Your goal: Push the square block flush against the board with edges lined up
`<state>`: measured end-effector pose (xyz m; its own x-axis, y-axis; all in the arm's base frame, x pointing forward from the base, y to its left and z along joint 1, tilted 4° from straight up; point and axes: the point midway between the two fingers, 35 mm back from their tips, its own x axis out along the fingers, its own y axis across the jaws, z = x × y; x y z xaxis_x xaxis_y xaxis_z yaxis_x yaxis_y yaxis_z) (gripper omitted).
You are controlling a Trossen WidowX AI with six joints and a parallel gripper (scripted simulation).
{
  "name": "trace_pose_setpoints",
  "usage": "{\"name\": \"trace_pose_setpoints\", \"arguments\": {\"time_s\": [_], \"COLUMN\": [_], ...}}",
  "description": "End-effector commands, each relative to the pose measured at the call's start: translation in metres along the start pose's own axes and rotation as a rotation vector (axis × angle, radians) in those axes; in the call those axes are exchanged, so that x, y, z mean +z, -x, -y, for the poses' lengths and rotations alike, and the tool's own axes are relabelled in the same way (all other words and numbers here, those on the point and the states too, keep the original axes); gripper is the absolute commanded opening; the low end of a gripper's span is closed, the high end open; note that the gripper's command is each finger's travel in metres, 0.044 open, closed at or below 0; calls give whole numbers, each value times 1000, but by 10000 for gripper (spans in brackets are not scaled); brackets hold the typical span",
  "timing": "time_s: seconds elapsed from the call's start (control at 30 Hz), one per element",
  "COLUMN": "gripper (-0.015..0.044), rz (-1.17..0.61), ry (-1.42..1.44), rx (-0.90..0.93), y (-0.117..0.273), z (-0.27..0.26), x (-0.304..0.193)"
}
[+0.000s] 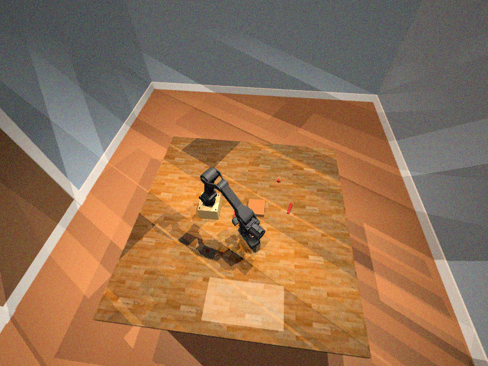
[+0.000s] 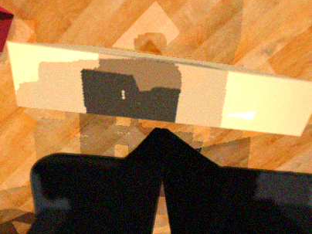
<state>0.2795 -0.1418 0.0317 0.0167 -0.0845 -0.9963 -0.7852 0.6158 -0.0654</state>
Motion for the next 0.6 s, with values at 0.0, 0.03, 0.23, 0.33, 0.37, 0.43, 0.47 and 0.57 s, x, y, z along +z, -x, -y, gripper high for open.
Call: {"name": "trace_pose_setpoints", "arguments": {"time_s": [0.0, 0.03, 0.23, 0.33, 0.37, 0.43, 0.47, 0.57], "gripper": [0, 0, 0, 0, 0, 0, 0, 0], "rz": [5, 6, 6, 7, 7, 7, 7, 8], "ry": [0, 0, 0, -1, -1, -1, -1, -1], "rx": [-6, -6, -5, -5, -5, -5, -5, -5], "y": [1, 1, 1, 1, 1, 1, 1, 1], "z": [2, 2, 2, 2, 2, 2, 2, 2], "x": [8, 10, 19, 24, 26, 29, 31, 35]}}
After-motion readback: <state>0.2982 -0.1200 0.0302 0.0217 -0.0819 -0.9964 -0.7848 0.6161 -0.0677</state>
